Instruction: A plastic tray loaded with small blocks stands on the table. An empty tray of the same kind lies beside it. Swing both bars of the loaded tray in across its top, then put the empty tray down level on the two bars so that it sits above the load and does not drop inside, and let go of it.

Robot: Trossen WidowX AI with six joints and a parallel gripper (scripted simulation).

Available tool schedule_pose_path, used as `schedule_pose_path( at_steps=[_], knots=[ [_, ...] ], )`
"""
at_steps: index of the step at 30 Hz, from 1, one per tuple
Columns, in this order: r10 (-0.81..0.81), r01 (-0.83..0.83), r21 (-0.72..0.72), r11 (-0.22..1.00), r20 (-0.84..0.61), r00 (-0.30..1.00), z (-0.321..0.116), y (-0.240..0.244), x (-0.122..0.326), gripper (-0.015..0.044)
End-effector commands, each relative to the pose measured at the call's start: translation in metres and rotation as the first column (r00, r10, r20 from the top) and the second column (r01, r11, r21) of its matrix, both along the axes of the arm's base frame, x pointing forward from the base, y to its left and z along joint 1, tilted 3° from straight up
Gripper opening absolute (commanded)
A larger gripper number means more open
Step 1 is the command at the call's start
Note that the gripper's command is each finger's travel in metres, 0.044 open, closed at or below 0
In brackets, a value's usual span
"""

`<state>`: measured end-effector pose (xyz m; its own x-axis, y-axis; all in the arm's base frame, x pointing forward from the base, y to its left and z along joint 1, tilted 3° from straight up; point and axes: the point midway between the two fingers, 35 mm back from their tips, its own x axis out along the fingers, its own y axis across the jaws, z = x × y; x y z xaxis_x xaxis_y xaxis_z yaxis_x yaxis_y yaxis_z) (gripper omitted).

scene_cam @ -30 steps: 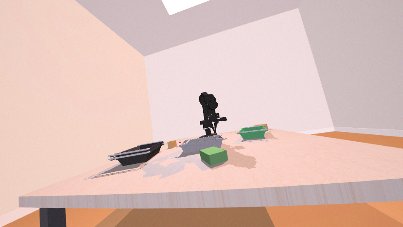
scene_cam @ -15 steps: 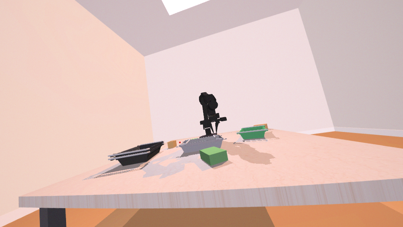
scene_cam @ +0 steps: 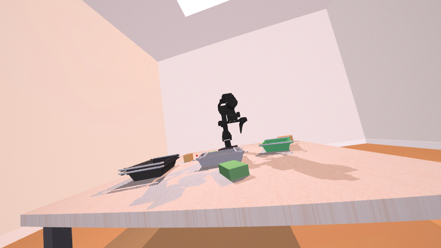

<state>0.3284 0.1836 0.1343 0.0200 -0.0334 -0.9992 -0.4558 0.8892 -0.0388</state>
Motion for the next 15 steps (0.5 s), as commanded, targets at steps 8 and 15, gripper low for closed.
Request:
schedule_pose_path(
  at_steps=[8,15],
  knots=[
    [0.891,-0.892,0.024,0.452,-0.053,0.450,-0.033,0.094,-0.097,0.0440],
    [0.998,-0.998,0.043,-0.050,-0.047,-0.052,-0.043,0.123,-0.150,0.0440]
  ],
)
